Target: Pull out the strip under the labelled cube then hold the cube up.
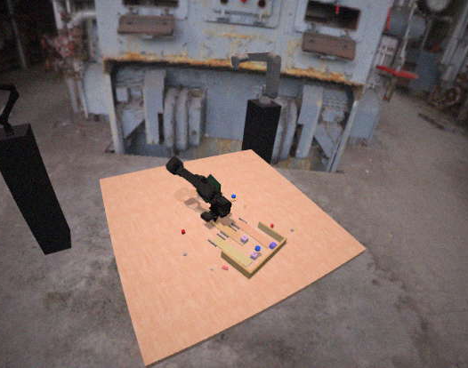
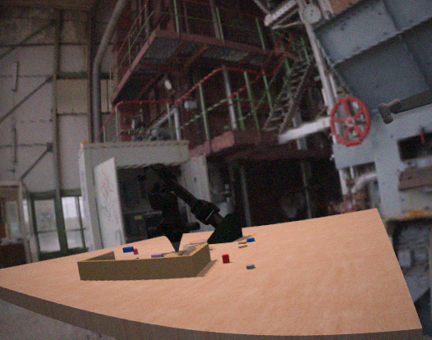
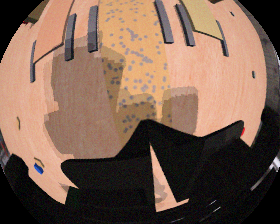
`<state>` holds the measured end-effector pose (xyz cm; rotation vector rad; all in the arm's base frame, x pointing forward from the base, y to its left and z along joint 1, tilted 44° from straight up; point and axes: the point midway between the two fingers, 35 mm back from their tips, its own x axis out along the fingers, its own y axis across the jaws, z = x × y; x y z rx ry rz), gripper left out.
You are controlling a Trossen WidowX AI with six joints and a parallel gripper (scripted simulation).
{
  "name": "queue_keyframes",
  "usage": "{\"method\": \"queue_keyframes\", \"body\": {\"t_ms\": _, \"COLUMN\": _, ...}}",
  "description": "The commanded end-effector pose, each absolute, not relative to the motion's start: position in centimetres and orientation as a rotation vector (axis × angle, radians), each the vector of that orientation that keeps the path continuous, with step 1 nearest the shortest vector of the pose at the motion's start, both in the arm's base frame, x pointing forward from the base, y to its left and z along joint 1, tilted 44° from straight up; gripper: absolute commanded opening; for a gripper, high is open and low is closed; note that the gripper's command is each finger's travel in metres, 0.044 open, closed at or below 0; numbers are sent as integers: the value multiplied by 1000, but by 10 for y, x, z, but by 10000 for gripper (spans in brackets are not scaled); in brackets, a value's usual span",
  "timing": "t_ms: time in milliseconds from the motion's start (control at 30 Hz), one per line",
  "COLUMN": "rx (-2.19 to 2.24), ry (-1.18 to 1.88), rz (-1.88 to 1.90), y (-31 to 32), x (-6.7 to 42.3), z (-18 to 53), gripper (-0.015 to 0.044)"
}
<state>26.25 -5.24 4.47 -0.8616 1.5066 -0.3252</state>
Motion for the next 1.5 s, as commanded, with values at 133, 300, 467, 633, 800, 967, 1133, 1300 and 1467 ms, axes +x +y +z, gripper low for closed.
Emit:
{"method": "queue_keyframes", "body": {"t_ms": 133, "rx": -873, "ry": 1535, "rz": -326, "y": -60, "x": 244, "z": 43, "gripper": 0}}
{"method": "queue_keyframes", "body": {"t_ms": 300, "rx": -873, "ry": 1535, "rz": -326, "y": -62, "x": 237, "z": 44, "gripper": 0}}
{"method": "queue_keyframes", "body": {"t_ms": 467, "rx": -873, "ry": 1535, "rz": -326, "y": -64, "x": 230, "z": 45, "gripper": 0}}
{"method": "queue_keyframes", "body": {"t_ms": 633, "rx": -874, "ry": 1536, "rz": -326, "y": -66, "x": 223, "z": 47, "gripper": 0}}
{"method": "queue_keyframes", "body": {"t_ms": 800, "rx": -874, "ry": 1536, "rz": -326, "y": -68, "x": 216, "z": 48, "gripper": 0}}
{"method": "queue_keyframes", "body": {"t_ms": 967, "rx": -874, "ry": 1536, "rz": -326, "y": -70, "x": 209, "z": 49, "gripper": 0}}
{"method": "queue_keyframes", "body": {"t_ms": 1133, "rx": -874, "ry": 1537, "rz": -326, "y": -72, "x": 202, "z": 50, "gripper": 0}}
{"method": "queue_keyframes", "body": {"t_ms": 1300, "rx": -874, "ry": 1537, "rz": -326, "y": -73, "x": 196, "z": 51, "gripper": 0}}
{"method": "queue_keyframes", "body": {"t_ms": 1467, "rx": -874, "ry": 1537, "rz": -326, "y": -73, "x": 195, "z": 51, "gripper": 0}}
